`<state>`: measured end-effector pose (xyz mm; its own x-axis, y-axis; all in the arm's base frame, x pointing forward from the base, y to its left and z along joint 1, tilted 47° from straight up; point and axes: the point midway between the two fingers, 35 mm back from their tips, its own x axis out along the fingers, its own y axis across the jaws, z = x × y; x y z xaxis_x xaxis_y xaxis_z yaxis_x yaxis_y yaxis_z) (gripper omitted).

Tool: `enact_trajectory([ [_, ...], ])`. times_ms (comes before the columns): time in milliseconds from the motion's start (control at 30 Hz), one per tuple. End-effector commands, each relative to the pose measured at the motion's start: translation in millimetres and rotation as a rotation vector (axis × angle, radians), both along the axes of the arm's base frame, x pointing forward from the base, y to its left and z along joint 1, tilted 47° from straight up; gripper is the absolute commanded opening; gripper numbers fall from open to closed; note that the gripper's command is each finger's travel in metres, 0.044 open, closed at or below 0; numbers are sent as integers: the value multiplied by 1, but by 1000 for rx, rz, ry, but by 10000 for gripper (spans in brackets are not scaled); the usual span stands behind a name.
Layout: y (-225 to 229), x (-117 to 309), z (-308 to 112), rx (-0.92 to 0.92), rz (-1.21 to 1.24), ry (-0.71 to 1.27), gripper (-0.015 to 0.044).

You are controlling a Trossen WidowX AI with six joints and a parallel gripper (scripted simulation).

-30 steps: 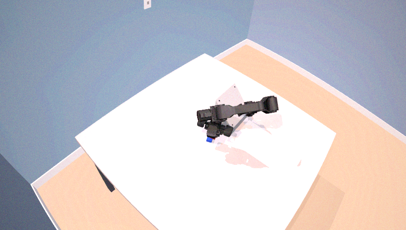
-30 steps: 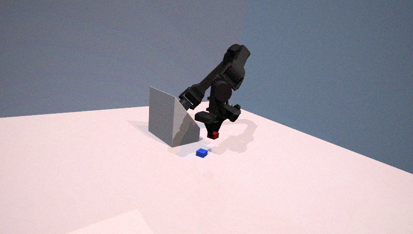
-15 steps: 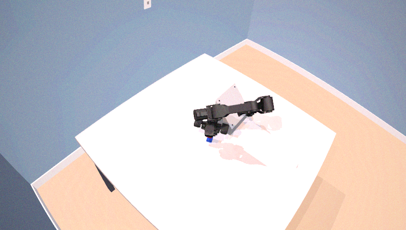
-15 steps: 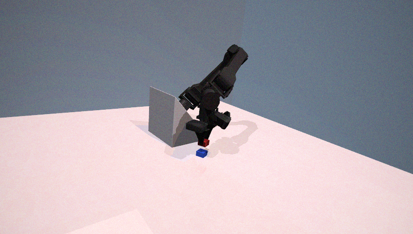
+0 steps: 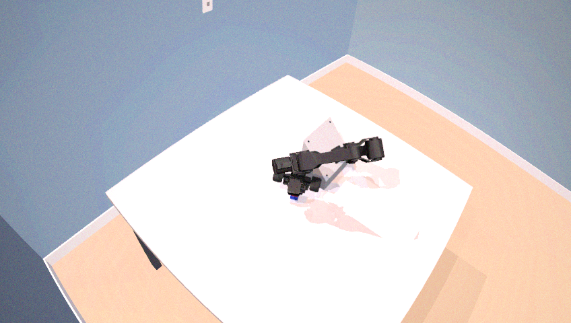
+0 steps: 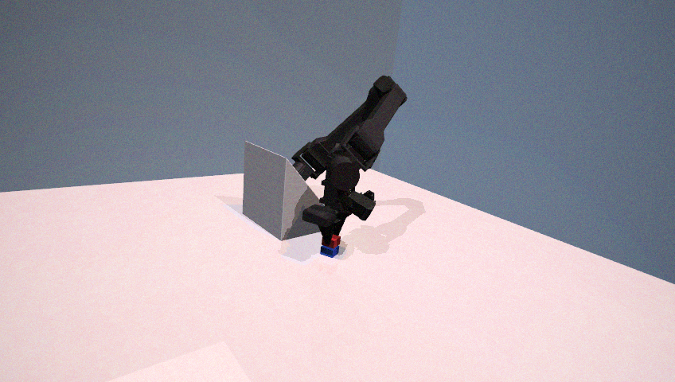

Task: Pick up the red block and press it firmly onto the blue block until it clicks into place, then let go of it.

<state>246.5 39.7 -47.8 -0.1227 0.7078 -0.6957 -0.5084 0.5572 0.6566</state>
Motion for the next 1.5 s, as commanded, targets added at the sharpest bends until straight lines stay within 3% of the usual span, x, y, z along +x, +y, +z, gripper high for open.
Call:
enact_trajectory([
  [0, 2, -3, -1, 4, -5, 7, 0],
  [1467, 4, -2, -5, 2, -3, 3, 0],
])
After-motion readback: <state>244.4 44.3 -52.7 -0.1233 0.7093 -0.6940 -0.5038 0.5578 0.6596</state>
